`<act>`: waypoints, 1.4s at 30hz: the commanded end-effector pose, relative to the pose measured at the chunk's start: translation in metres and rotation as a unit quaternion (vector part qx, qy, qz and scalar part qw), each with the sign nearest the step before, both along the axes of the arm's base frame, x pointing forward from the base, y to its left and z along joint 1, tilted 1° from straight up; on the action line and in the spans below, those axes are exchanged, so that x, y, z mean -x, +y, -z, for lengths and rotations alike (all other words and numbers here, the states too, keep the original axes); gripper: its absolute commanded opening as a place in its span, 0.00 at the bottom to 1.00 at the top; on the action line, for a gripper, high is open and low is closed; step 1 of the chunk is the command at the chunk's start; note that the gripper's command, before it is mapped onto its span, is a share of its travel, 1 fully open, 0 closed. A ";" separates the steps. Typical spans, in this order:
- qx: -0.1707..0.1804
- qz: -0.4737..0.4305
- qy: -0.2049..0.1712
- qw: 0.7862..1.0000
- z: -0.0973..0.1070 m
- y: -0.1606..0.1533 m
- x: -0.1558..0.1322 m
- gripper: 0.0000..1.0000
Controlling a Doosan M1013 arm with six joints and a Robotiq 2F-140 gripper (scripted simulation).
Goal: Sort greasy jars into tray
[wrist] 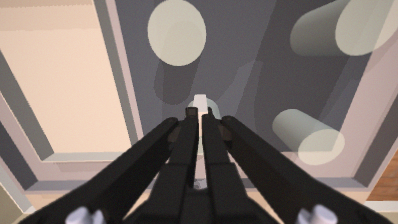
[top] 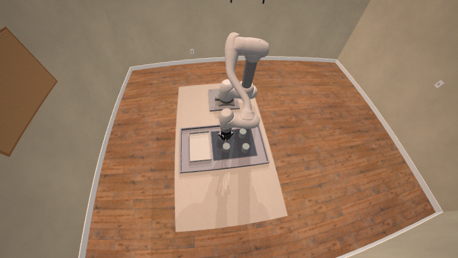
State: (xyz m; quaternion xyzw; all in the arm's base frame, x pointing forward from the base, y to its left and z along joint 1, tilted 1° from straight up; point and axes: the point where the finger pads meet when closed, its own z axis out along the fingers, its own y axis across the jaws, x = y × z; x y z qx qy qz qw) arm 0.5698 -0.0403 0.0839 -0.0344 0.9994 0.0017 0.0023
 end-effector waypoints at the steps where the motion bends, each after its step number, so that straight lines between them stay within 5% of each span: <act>1: 0.000 -0.001 -0.002 1.000 -0.003 0.003 -0.006 0.00; 32: 0.000 -0.001 -0.002 1.000 -0.006 0.003 -0.009 0.00; 42: 0.000 -0.001 -0.002 1.000 -0.001 0.002 0.011 0.00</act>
